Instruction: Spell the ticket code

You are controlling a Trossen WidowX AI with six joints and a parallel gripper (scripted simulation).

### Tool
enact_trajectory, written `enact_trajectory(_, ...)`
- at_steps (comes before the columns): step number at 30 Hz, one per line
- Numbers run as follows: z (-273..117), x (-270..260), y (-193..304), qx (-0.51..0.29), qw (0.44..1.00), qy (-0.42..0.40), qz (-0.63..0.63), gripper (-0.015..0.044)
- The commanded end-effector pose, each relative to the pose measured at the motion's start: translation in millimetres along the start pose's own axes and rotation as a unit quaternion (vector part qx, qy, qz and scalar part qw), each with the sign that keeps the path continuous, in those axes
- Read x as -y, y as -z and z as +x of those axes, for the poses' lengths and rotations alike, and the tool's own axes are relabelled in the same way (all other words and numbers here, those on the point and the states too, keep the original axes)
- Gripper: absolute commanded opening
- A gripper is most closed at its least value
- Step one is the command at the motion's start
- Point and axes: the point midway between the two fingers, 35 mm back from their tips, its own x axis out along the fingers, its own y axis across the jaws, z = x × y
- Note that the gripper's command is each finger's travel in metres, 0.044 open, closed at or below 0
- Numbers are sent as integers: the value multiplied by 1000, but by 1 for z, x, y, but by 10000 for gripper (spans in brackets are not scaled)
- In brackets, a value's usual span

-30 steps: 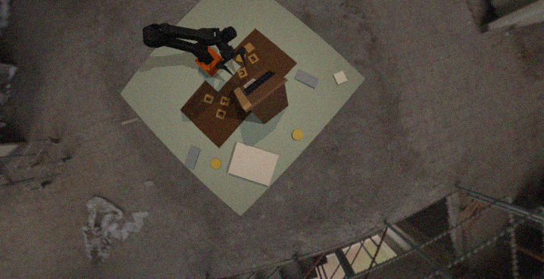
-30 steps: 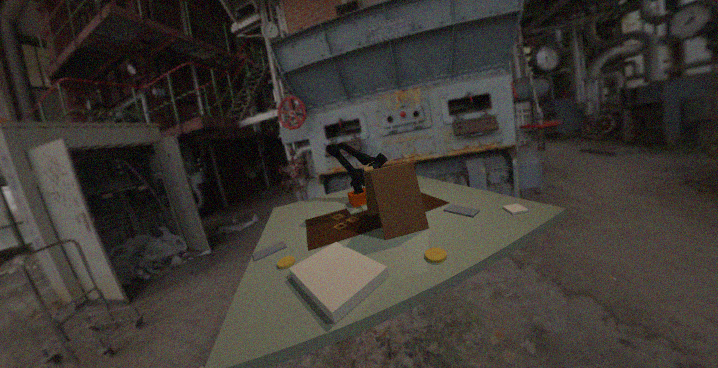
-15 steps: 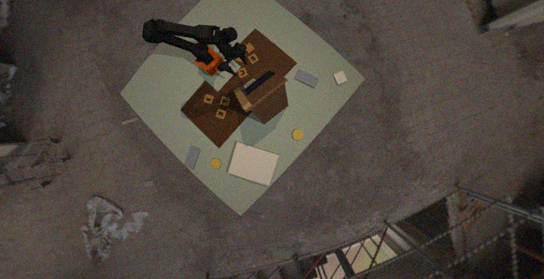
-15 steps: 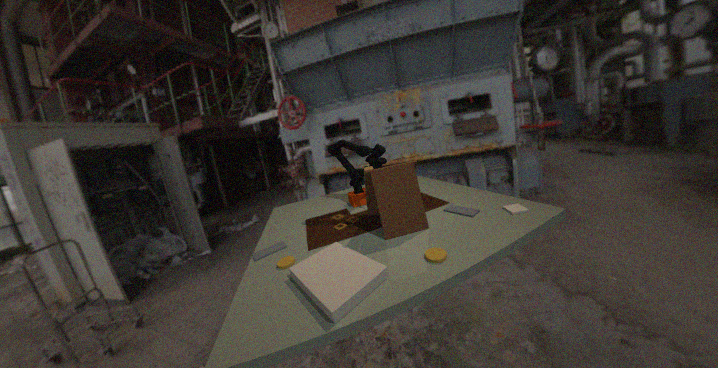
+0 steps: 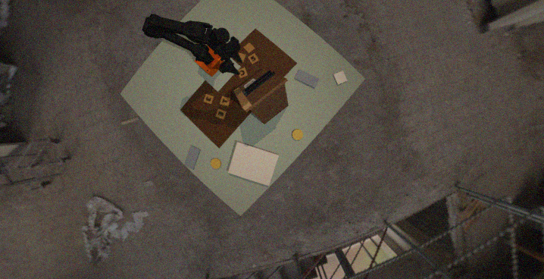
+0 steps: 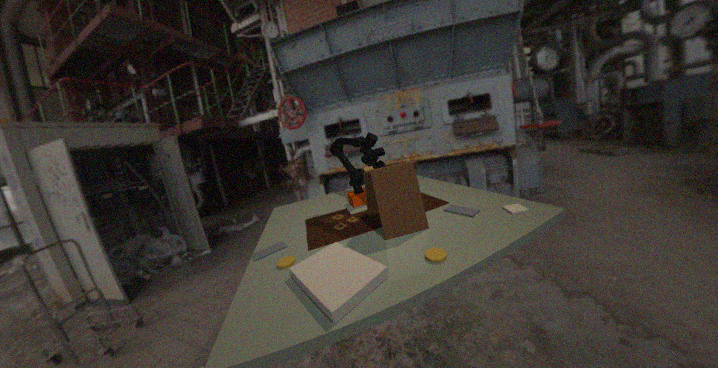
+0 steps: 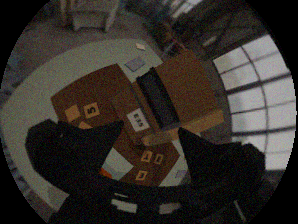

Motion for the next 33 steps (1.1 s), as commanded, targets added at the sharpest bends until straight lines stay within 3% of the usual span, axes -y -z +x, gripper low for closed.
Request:
enact_trajectory(1, -53, 39, -20, 72, 972, -18, -225, 440)
enact_trajectory(25, -55, 41, -20, 75, 969, -18, -233, 440)
enact_trajectory(33, -62, 21, -45, 76, 970, -19, -232, 440)
